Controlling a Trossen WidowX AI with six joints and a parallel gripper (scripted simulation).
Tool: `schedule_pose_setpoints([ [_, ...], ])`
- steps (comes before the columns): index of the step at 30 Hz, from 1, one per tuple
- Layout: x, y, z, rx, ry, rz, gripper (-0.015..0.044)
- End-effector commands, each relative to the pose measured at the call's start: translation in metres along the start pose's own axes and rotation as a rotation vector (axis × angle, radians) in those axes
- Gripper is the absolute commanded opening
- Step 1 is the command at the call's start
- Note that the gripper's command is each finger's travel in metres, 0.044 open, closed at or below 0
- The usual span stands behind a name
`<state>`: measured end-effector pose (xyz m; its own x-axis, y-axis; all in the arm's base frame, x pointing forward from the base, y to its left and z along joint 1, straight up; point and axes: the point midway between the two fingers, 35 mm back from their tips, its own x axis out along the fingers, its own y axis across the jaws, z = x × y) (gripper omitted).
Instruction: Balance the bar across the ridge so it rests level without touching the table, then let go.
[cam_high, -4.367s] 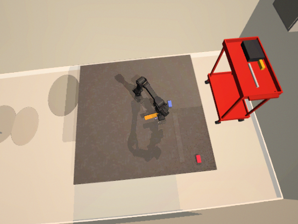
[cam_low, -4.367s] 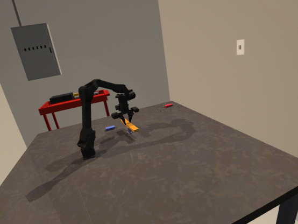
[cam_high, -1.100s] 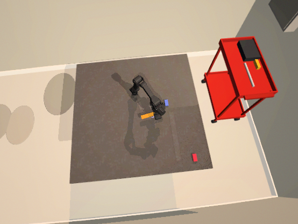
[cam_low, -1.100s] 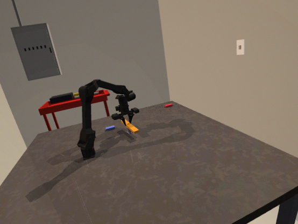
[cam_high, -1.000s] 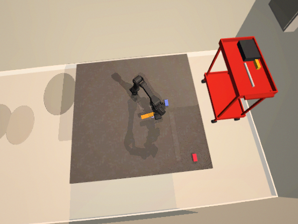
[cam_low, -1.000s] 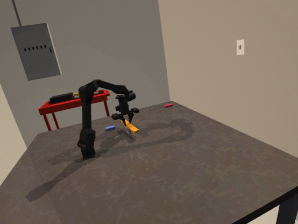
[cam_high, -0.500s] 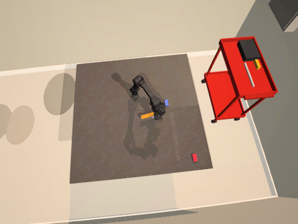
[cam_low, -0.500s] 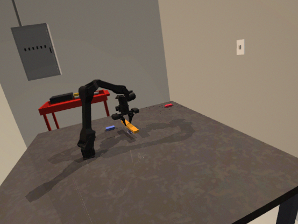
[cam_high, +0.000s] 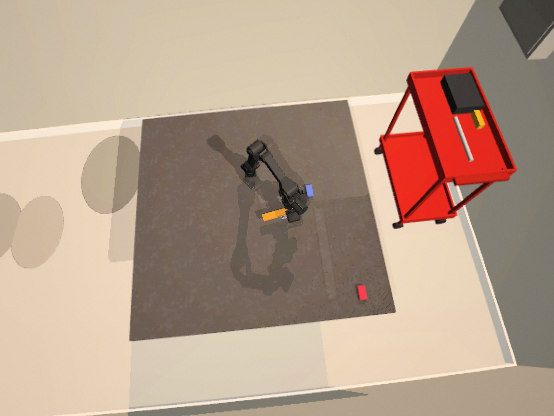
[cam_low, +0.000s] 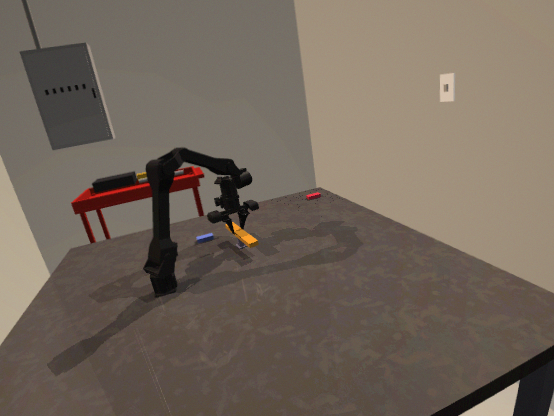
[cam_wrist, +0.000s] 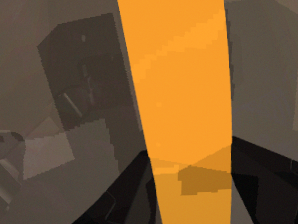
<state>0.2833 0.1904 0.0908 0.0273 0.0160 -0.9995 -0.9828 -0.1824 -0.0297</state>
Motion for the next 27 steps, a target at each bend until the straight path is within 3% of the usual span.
schedule_pose_setpoints([
  [1,0.0024,0.0002,0.0003,0.001,-0.002,0.001,0.0000],
  [27,0.0011,0.0003,0.0006,0.001,-0.002,0.001,0.0000],
])
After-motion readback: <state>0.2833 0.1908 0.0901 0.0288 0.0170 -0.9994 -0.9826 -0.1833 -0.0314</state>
